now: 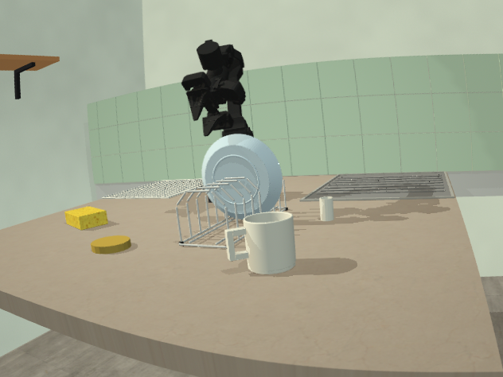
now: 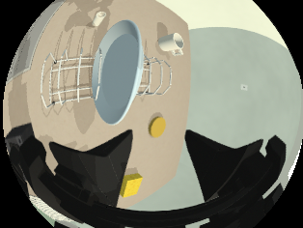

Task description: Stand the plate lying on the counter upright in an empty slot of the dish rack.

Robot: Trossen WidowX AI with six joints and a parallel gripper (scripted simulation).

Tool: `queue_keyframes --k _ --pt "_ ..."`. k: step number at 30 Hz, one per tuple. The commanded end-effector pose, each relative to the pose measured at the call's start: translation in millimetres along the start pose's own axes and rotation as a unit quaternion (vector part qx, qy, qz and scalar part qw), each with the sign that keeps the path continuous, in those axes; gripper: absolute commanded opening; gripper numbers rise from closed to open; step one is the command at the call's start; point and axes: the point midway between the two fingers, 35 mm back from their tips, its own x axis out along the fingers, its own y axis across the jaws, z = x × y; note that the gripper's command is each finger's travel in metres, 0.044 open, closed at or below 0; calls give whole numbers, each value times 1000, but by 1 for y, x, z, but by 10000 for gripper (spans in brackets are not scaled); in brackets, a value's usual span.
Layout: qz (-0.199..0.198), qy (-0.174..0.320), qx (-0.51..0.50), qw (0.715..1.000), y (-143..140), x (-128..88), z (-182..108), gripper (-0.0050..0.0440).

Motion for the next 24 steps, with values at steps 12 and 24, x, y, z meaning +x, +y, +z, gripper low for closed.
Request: queue_keyframes --k 12,24 --pt "0 -2 0 1000 1 -2 -18 272" --pt "-2 -3 0 1000 2 -4 -33 272"
